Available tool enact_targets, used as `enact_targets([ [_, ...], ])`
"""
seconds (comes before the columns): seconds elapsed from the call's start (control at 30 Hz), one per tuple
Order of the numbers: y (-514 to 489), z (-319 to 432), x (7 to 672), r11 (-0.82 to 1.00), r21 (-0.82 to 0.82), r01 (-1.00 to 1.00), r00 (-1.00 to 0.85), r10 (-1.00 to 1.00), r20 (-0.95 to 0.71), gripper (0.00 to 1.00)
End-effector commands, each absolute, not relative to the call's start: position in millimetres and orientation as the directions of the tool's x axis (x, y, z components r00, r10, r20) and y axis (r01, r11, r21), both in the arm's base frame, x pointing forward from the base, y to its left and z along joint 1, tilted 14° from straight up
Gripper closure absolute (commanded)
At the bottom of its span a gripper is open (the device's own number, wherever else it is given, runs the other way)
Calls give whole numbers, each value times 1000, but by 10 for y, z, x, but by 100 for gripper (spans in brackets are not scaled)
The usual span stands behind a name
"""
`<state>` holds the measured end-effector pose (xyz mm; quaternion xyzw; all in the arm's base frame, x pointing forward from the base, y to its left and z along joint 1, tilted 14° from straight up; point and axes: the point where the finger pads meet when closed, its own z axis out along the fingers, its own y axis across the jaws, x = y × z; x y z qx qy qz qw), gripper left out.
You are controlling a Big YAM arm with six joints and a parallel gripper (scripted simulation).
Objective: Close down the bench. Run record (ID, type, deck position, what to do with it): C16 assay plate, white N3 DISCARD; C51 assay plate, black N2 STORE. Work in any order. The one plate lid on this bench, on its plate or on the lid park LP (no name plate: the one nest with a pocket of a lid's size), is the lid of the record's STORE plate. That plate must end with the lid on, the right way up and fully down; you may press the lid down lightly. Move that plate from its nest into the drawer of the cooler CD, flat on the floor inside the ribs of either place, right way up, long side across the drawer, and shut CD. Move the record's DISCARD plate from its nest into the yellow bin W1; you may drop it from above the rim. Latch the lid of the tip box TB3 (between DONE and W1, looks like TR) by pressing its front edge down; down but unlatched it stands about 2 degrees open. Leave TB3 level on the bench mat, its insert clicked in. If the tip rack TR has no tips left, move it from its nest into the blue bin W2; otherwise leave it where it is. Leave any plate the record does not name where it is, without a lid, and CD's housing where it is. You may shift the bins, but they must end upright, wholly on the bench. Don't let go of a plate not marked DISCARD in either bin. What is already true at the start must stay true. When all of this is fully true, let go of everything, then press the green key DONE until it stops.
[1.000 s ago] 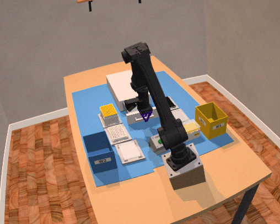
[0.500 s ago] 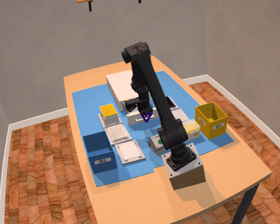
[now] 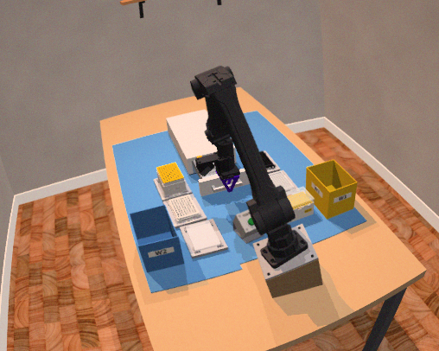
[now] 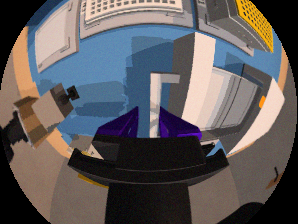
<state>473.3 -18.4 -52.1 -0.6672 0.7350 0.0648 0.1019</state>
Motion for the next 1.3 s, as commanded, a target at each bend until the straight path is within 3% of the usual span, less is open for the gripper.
enact_targets([
  [0.0, -171, -414, 4746, 101, -56, -993, -85, -968, -237, 70],
  [1.27, -169, -422, 4670, 101, -55, -993, -86, -968, -237, 70],
])
